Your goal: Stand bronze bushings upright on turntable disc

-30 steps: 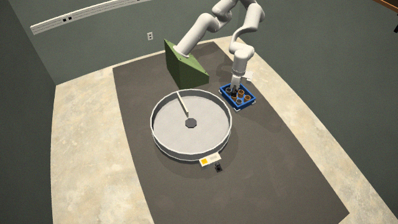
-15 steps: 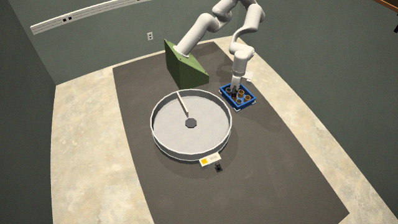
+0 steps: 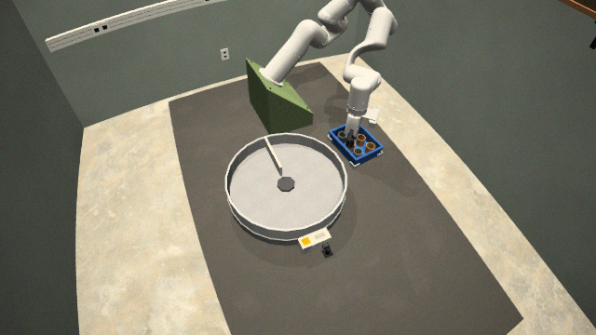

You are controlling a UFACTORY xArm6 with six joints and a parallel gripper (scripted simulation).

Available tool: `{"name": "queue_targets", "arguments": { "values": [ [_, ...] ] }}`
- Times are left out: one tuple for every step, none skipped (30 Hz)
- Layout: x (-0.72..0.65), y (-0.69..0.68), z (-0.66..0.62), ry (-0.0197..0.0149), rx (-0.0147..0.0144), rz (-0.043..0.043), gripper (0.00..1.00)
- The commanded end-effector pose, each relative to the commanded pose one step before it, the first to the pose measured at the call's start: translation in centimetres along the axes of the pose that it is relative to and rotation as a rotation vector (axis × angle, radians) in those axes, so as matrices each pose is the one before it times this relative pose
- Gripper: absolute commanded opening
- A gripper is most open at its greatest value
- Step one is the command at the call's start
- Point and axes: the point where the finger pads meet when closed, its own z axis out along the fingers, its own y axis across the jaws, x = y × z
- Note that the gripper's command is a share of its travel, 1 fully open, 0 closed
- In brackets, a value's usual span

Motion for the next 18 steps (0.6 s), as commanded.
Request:
{"name": "queue_targets", "arguments": {
  "values": [
    [0.087,0.046,-0.066,0.00184,-0.00152,-0.00061,0.48],
    [0.000,0.000,0.000,0.00000,0.00000,0.00000,0.48],
    [0.000,0.000,0.002,0.00000,0.00000,0.00000,0.48],
    [0.000,0.000,0.010,0.00000,0.00000,0.00000,0.48],
    [0.000,0.000,0.026,0.00000,0.00000,0.00000,0.48],
    [0.000,0.000,0.046,0.00001,0.00001,0.00000,0.48],
    [0.000,0.000,0.069,0.00001,0.00001,0.00000,0.48],
    [0.000,0.000,0.093,0.00000,0.00000,0.00000,0.48],
    [0.000,0.000,0.116,-0.00001,-0.00001,0.00000,0.48],
    [0.000,0.000,0.000,0.00000,0.00000,0.00000,0.48],
    [0.000,0.000,0.000,0.00000,0.00000,0.00000,0.48],
    [-0.001,0.000,0.138,-0.00001,-0.00001,0.00000,0.48],
    [0.001,0.000,0.156,0.00002,0.00001,0.00000,0.48],
    [0.000,0.000,0.171,0.00000,0.00000,0.00000,0.48],
    [0.000,0.000,0.181,-0.00001,-0.00001,0.00000,0.48],
    [0.001,0.000,0.186,0.00001,0.00001,0.00000,0.48],
    [-0.001,0.000,0.186,-0.00001,-0.00001,0.00000,0.48],
    [0.001,0.000,0.181,0.00001,0.00001,0.00000,0.48]
  ]
}}
